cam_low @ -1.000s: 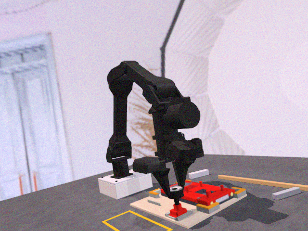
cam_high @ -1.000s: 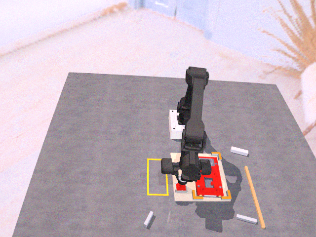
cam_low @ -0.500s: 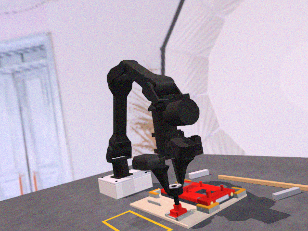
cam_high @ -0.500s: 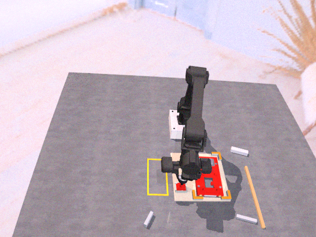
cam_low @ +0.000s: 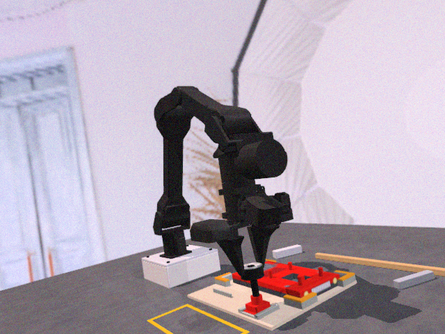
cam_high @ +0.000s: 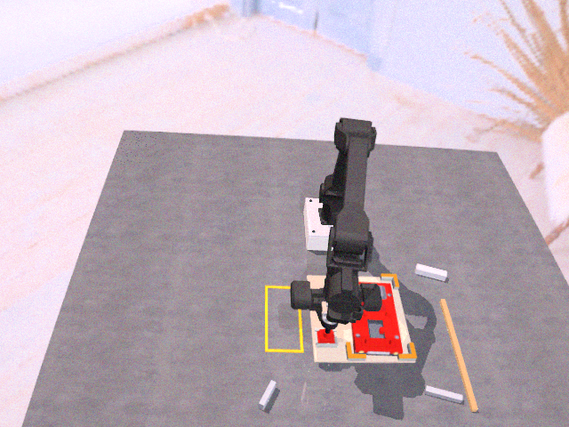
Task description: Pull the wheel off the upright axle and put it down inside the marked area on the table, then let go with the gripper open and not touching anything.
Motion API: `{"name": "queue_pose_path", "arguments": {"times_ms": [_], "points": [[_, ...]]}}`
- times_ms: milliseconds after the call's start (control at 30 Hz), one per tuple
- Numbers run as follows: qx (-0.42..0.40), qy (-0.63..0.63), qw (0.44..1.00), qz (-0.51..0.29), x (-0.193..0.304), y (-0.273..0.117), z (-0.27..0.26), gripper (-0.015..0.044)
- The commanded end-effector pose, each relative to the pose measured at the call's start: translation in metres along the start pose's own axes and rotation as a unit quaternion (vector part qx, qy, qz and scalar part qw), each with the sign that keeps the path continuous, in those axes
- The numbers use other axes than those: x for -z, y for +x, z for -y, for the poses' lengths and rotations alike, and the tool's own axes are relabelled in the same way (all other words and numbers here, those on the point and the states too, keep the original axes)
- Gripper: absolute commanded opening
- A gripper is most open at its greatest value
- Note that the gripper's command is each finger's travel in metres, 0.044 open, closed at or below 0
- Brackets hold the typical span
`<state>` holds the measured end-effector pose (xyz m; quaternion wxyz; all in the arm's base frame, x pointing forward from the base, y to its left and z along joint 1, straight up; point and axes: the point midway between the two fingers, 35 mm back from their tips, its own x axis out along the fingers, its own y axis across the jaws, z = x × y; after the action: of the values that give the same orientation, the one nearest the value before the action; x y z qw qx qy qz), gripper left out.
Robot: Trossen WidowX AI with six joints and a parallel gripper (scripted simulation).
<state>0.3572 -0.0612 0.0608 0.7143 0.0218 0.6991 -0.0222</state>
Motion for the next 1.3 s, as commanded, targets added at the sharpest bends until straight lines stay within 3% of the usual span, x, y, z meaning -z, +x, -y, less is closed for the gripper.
{"name": "queue_pose_path", "arguments": {"times_ms": [0,233,500,633,1267], "points": [[0.0,0.001,1.0,0.006,-0.002,-0.005,0.0,0.0],[0.0,0.001,1.0,0.006,-0.002,-0.008,0.0,0.0],[0.0,0.001,1.0,0.006,0.004,-0.038,0.0,0.0],[0.0,0.001,1.0,-0.002,0.007,-0.032,0.0,0.0],[0.003,0.001,1.0,0.003,0.047,-0.038,0.082,0.0]]}}
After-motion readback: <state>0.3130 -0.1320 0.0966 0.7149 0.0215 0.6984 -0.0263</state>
